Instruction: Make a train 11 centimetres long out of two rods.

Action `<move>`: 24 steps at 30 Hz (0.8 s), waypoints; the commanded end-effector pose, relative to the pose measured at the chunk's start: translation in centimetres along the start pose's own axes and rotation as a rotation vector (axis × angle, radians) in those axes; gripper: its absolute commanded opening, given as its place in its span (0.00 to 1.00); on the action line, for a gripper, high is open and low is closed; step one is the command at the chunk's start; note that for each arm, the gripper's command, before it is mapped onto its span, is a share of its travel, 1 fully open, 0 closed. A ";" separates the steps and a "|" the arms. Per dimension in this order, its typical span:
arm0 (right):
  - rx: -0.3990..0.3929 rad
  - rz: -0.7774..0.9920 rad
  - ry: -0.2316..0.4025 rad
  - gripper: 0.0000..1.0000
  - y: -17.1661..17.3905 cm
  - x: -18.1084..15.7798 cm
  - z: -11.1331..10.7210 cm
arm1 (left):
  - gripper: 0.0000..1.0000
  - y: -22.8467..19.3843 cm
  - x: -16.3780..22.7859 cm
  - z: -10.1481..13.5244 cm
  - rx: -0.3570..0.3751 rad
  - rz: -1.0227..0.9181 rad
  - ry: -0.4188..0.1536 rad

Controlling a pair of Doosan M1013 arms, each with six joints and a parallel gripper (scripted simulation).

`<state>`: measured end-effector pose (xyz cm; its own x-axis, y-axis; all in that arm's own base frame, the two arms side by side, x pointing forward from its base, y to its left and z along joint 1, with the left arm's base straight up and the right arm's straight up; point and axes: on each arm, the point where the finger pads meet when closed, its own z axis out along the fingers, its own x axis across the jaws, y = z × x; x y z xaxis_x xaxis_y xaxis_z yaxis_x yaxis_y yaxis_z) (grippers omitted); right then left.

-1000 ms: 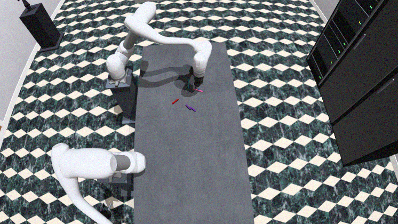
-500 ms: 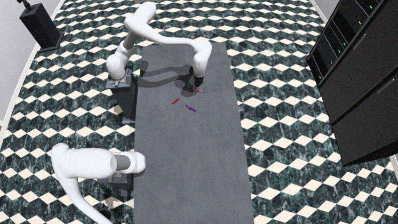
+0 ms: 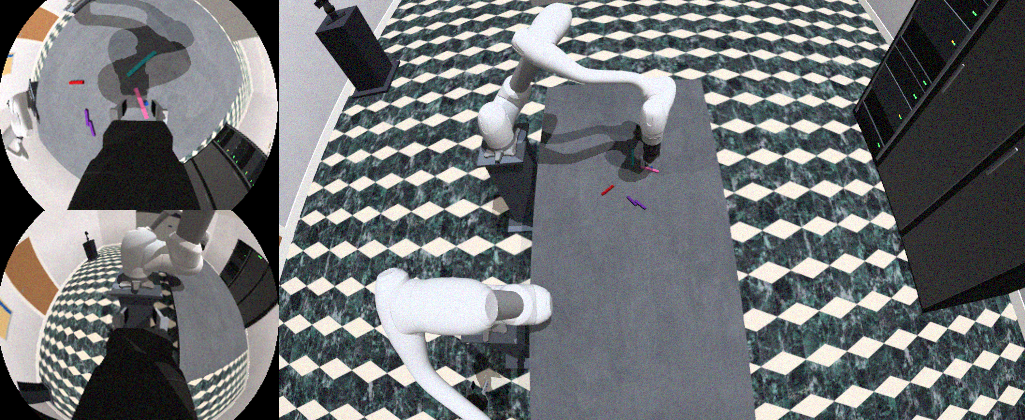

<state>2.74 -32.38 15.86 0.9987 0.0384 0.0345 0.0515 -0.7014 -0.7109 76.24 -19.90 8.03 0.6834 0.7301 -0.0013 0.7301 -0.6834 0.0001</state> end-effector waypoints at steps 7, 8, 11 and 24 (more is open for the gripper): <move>-0.007 0.006 0.011 1.00 0.0 0.2 0.0 | 1.00 -0.2 0.3 0.0 -0.001 -0.004 0.003; -0.007 0.006 0.011 1.00 0.0 0.2 0.0 | 1.00 -0.2 0.3 0.0 -0.001 -0.004 0.003; -0.007 0.006 0.011 1.00 0.0 0.2 0.0 | 1.00 -0.2 0.3 0.0 -0.001 -0.001 0.003; -0.007 0.006 0.011 1.00 0.0 0.2 0.0 | 1.00 -0.5 0.0 -0.1 -0.004 0.198 0.004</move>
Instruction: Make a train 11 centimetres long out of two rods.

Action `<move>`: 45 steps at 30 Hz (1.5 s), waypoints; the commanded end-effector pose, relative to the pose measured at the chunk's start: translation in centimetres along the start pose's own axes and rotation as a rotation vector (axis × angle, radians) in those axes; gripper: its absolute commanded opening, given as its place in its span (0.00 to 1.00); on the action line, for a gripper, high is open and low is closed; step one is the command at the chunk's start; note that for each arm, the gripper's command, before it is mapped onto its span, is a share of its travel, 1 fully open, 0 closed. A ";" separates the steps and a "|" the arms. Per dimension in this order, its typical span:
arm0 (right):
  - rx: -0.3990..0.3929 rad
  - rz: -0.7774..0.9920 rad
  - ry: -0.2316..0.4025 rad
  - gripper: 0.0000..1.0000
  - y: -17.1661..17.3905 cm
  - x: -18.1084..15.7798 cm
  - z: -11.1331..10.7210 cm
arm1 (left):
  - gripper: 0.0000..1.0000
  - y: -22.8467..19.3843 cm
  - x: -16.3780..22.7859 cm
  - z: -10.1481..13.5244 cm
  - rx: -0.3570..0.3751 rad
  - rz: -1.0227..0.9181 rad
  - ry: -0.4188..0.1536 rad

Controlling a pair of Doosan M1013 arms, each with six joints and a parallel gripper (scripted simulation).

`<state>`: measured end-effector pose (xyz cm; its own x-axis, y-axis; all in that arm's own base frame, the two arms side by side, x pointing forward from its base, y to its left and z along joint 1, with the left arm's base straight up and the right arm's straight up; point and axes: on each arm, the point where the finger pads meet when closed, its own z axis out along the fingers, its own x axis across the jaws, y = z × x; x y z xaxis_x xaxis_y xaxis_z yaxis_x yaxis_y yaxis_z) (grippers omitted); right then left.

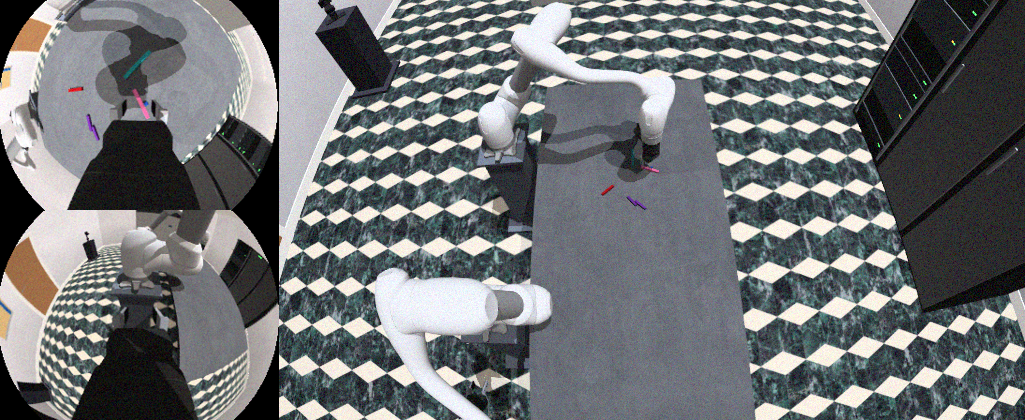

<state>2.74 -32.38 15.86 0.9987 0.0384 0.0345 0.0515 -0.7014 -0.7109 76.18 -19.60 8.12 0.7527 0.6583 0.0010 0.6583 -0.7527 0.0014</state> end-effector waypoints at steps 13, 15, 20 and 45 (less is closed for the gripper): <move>-0.007 0.006 0.011 1.00 0.0 0.2 0.0 | 1.00 -0.7 -0.5 -0.1 -0.005 0.545 -0.001; -0.007 0.006 0.011 1.00 0.0 0.2 0.0 | 1.00 -0.8 -0.5 -0.1 -0.005 0.615 0.000; -0.007 0.006 0.011 1.00 0.0 0.2 0.0 | 1.00 -0.9 -0.6 -0.1 -0.005 0.790 0.000; -0.007 0.006 0.011 1.00 0.0 0.2 0.0 | 1.00 -0.8 -2.1 -0.2 -0.005 1.615 0.002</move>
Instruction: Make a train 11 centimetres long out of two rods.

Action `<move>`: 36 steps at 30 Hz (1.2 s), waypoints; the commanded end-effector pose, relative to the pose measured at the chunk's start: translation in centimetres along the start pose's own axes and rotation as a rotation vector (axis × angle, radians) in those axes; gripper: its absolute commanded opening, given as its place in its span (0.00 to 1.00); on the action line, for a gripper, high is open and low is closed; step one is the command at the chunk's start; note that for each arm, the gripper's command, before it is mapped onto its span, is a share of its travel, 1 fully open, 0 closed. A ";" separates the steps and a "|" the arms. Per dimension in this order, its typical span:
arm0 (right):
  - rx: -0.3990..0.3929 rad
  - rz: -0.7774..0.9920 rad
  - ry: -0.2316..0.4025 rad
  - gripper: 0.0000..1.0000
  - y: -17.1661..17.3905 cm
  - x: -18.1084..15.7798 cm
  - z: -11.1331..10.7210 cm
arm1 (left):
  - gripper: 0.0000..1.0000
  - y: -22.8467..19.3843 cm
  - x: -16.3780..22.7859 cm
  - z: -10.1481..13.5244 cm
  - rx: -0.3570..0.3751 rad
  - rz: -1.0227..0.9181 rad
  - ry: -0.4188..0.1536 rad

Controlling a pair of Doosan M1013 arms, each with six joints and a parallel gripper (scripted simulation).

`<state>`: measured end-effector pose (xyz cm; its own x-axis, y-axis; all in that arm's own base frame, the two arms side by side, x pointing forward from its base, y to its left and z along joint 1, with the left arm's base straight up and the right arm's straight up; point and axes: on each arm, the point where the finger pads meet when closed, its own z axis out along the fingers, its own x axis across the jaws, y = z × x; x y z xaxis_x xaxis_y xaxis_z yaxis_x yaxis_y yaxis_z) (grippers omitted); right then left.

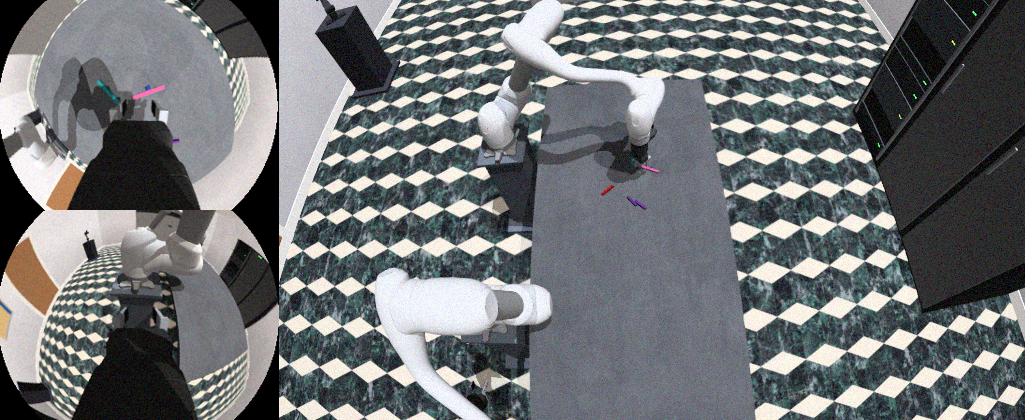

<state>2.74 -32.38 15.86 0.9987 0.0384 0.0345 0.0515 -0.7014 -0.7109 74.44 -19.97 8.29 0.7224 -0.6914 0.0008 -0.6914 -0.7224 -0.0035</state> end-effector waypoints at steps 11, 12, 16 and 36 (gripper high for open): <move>-0.007 0.006 0.011 1.00 0.0 0.2 0.0 | 1.00 1.8 -0.1 0.0 -0.004 0.517 0.006; -0.007 0.006 0.011 1.00 0.0 0.2 0.0 | 1.00 1.9 -0.1 0.0 -0.004 0.552 0.006; -0.007 0.006 0.011 1.00 0.0 0.2 0.0 | 1.00 2.4 -0.2 0.0 -0.003 0.665 0.006; -0.007 0.006 0.011 1.00 0.0 0.2 0.0 | 1.00 5.4 -1.0 0.0 -0.001 1.341 0.008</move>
<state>2.74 -32.38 15.86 0.9987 0.0384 0.0345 0.0515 -0.7014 -0.7109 70.72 -22.74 8.29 -0.3906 -0.9205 -0.0035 -0.9205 0.3906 -0.0021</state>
